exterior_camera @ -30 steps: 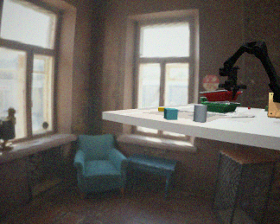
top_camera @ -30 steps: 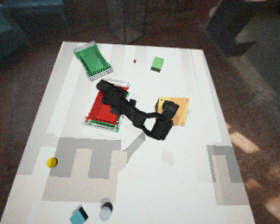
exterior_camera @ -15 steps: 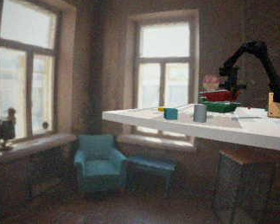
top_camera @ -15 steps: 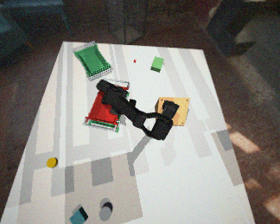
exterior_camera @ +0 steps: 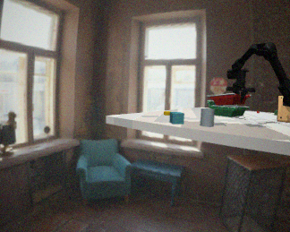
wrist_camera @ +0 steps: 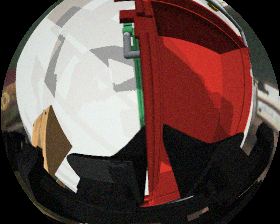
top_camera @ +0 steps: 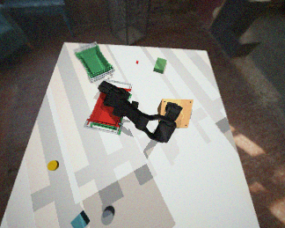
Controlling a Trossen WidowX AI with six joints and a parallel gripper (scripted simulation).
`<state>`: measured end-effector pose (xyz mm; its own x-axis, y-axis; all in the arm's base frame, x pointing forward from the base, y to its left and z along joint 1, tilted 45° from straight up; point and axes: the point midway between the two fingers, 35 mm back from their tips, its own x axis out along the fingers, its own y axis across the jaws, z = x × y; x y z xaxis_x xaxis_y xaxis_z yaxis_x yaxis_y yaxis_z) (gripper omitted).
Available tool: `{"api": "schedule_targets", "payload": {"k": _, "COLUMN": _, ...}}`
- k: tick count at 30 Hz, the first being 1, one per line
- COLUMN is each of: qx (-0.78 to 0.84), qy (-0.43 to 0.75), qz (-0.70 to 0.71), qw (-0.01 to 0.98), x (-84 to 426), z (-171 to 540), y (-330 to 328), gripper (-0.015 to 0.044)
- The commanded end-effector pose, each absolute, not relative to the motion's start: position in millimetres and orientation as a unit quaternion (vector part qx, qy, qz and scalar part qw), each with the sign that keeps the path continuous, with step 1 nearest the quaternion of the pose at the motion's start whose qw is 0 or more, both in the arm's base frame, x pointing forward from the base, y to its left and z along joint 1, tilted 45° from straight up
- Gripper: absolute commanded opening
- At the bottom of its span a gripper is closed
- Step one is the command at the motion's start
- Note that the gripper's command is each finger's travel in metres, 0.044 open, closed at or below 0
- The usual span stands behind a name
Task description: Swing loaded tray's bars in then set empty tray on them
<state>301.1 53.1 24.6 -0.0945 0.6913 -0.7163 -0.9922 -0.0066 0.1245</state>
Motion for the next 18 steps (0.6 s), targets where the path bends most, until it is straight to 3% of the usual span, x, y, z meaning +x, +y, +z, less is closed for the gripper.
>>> {"api": "schedule_targets", "payload": {"k": 1, "qx": -0.236, "qy": 0.317, "qz": 0.673, "qw": 0.625, "x": 297.6, "z": 21.3, "y": 60.0, "gripper": 0.0}}
{"api": "schedule_targets", "payload": {"k": 18, "qx": -0.236, "qy": 0.317, "qz": 0.676, "qw": 0.622, "x": 295.1, "z": 19.0, "y": 64.5, "gripper": 0.0}}
